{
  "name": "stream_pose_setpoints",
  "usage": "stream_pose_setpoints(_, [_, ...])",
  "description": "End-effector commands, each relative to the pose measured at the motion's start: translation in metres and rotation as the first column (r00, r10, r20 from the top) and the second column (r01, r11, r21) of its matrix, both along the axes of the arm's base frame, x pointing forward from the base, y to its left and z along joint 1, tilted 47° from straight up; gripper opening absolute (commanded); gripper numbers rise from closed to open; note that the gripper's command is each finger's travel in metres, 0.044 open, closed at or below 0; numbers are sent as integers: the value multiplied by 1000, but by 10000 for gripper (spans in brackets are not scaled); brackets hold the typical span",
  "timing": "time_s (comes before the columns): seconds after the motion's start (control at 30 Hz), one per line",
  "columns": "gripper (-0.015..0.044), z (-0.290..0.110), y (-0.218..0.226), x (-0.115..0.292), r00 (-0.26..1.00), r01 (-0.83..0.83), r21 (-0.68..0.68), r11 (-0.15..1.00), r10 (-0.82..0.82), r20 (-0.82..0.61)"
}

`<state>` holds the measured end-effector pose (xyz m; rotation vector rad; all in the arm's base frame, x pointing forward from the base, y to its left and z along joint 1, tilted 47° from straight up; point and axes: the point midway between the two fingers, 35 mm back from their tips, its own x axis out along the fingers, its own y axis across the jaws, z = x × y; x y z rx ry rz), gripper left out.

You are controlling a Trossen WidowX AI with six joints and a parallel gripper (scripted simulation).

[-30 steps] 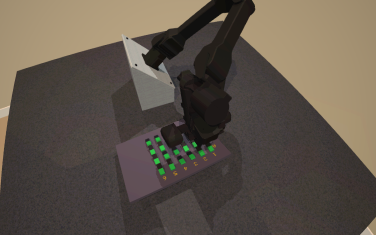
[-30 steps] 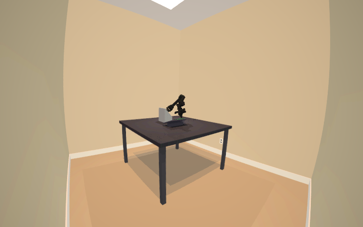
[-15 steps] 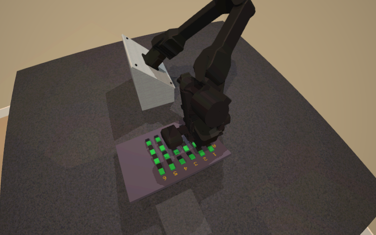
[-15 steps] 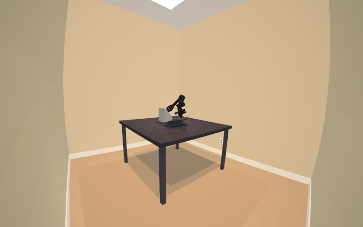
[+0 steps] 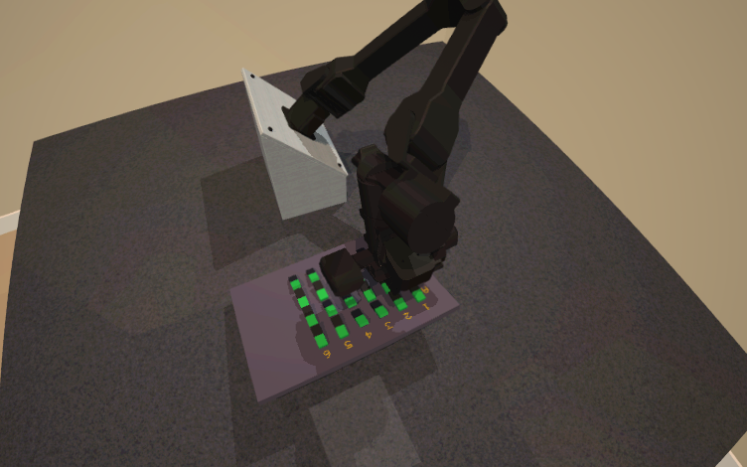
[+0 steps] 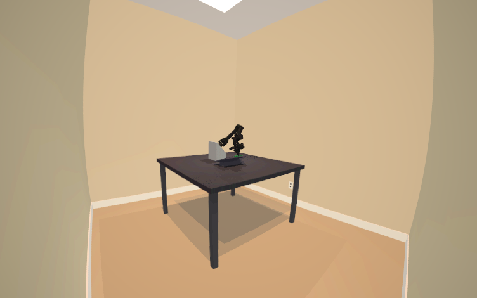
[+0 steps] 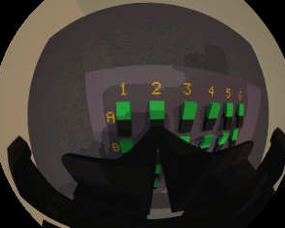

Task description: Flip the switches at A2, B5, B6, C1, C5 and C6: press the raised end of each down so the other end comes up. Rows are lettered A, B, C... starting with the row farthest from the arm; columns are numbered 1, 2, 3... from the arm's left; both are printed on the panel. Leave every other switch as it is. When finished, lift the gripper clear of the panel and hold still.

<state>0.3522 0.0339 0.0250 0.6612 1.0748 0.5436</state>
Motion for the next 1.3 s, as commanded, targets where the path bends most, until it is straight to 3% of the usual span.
stream_pose_setpoints(0.0, [0,-1,0,0,1000,4,-1,1000,-4,-5])
stream_pose_setpoints(1.27, [0,1,-3,0,1000,-2,-3,1000,2,-4])
